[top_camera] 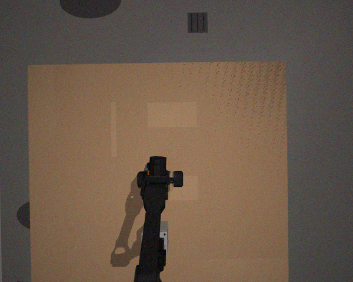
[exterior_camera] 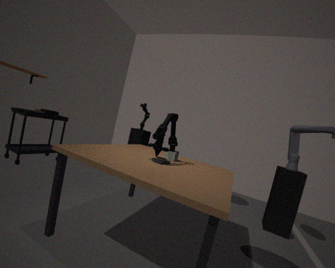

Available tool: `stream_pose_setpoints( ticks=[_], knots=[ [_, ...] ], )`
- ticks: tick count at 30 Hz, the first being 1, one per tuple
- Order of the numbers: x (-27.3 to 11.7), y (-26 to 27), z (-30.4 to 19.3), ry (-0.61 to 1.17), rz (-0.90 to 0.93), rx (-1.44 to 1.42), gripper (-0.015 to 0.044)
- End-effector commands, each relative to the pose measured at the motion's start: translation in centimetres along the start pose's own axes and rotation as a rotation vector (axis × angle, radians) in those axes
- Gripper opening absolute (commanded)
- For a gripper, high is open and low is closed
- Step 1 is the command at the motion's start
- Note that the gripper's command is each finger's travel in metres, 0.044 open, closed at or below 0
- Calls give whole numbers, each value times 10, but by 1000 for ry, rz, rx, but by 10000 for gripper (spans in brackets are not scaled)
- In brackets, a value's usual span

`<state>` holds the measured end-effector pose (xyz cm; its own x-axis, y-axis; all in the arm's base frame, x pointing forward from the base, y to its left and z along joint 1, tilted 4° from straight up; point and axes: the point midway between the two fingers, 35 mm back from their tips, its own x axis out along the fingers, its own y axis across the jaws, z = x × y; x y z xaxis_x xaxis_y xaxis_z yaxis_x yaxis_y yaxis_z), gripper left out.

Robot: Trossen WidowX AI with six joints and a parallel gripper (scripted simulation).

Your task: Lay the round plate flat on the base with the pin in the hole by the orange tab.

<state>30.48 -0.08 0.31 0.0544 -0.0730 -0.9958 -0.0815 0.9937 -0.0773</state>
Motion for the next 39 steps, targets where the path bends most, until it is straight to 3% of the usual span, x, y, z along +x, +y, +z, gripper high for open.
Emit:
stream_pose_setpoints(
  ticks=[1,26,35,39],
  knots=[
    [-1,6,5,-7,11,-2,0],
    [-1,16,15,-7,12,-2,0],
    [-43,14,9,-7,12,-2,0],
    [-37,13,7,0,6,-7,0]
  ],
)
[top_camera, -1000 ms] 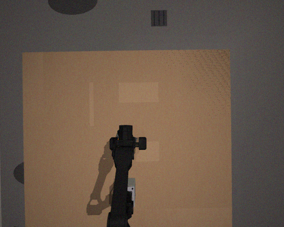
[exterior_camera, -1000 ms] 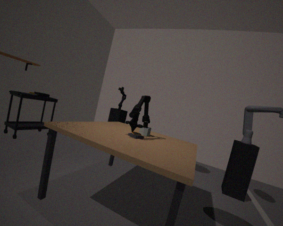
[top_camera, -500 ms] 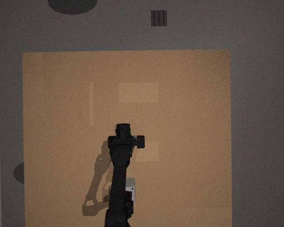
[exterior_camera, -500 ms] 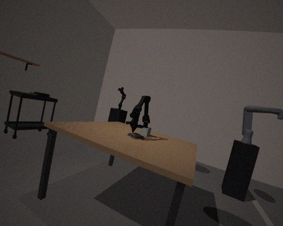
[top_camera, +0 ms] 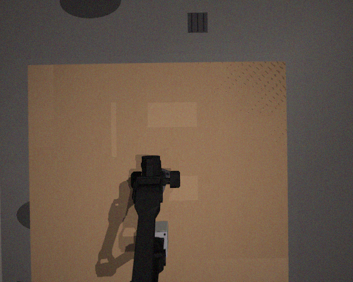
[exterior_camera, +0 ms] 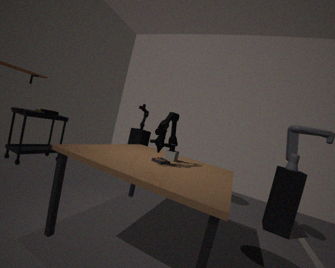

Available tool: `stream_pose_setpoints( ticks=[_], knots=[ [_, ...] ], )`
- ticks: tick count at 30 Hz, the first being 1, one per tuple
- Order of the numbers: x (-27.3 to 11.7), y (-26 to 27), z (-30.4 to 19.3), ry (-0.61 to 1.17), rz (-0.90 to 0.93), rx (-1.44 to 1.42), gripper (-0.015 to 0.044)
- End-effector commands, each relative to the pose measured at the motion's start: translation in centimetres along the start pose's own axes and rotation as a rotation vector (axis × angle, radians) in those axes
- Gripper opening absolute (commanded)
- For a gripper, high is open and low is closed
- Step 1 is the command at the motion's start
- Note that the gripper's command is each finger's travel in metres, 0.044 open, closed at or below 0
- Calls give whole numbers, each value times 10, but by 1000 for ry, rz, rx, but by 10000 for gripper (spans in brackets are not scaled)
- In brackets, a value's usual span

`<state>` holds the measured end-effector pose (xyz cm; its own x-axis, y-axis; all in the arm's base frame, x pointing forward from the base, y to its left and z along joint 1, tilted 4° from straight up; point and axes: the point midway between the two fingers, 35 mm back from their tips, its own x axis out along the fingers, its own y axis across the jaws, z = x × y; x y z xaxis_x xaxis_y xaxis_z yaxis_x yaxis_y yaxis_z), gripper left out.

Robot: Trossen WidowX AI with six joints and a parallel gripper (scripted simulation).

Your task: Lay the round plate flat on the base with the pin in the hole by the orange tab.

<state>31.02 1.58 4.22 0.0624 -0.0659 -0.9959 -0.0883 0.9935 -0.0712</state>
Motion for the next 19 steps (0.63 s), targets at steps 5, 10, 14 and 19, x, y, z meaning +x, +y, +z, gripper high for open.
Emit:
stream_pose_setpoints(
  ticks=[5,10,14,19],
  knots=[
    [3,0,-1,9,0,-1,0],
    [3,0,-1,9,0,-1,0],
    [3,0,-1,9,0,-1,0],
    [3,0,-1,9,0,-1,0]
  ],
)
